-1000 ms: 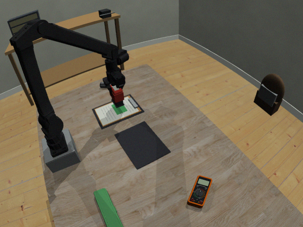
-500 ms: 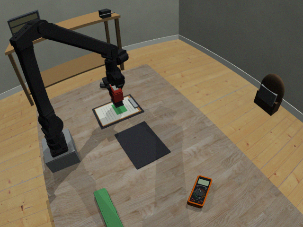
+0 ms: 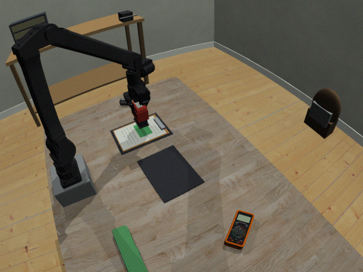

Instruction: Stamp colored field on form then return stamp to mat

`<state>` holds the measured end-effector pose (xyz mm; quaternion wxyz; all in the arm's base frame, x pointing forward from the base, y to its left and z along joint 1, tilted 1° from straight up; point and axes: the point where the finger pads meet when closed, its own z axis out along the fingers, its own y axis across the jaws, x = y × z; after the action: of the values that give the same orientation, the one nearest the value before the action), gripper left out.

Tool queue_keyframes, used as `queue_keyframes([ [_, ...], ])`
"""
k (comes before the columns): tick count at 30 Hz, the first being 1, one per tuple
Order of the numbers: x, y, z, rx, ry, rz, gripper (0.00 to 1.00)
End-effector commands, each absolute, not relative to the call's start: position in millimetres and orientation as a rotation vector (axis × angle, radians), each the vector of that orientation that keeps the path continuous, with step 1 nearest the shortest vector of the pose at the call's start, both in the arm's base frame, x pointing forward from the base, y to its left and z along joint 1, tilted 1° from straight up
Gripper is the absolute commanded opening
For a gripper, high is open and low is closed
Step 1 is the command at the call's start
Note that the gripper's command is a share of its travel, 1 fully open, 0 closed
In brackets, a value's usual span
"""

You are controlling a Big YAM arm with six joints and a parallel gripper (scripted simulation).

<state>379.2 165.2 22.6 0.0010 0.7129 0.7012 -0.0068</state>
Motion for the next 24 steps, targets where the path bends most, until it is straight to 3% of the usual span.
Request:
queue_keyframes([
  [1,398.1,174.1,32.1,2.22,2.21,0.012,0.33],
  [24,380.6,163.4,-16.8,2.231,2.213,-0.029,0.33],
])
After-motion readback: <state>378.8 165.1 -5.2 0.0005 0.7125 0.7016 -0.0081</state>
